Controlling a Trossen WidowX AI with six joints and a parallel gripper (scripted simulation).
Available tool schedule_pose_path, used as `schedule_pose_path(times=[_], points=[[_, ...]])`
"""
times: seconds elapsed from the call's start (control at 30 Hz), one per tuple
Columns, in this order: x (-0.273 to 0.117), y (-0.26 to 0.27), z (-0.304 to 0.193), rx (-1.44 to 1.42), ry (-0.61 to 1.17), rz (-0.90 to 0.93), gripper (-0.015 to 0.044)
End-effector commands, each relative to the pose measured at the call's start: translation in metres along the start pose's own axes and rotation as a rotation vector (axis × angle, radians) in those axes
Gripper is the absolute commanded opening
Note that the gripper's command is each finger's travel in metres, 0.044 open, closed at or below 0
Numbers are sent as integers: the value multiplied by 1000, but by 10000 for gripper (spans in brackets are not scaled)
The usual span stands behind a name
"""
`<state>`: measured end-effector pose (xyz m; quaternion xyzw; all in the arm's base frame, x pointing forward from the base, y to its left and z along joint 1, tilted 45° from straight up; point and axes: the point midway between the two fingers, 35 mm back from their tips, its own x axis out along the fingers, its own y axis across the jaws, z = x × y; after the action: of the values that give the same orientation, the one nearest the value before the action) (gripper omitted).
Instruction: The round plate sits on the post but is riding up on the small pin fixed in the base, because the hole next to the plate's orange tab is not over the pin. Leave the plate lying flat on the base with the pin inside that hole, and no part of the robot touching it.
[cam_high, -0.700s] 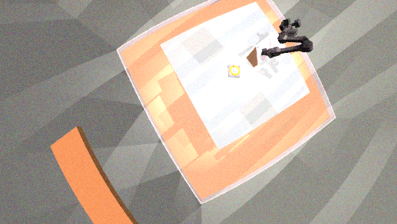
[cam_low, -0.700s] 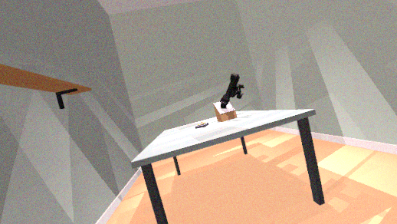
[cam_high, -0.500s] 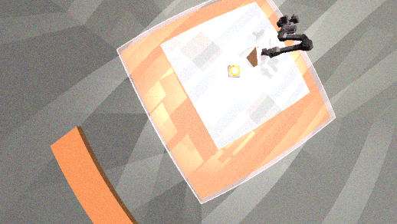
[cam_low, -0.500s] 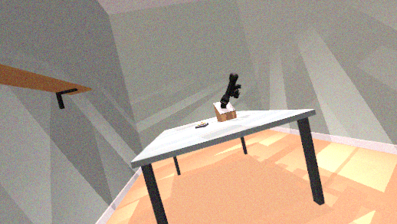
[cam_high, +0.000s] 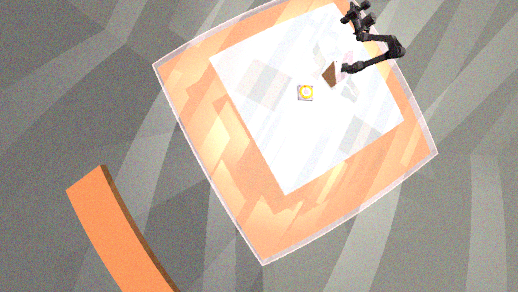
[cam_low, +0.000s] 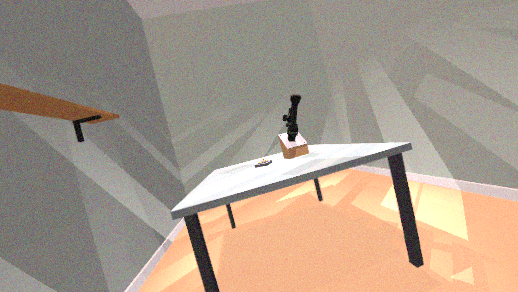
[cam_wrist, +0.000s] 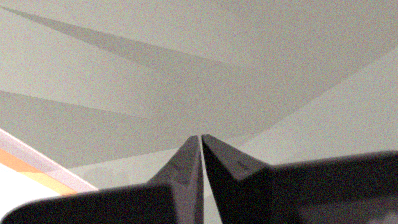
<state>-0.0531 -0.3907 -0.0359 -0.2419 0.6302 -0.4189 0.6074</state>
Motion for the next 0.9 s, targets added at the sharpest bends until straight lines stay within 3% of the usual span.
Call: schedule_pose_path(times=[0.0, 0.17, 0.33, 0.67, 0.87], points=[[1, 28, 71, -12, -180, 137, 0], [-13, 66, 134, -23, -323, 309, 0], [-59, 132, 209, -49, -456, 618, 0], [-140, 217, 265, -178, -517, 952, 0], [-238, 285, 277, -313, -408, 1320, 0]])
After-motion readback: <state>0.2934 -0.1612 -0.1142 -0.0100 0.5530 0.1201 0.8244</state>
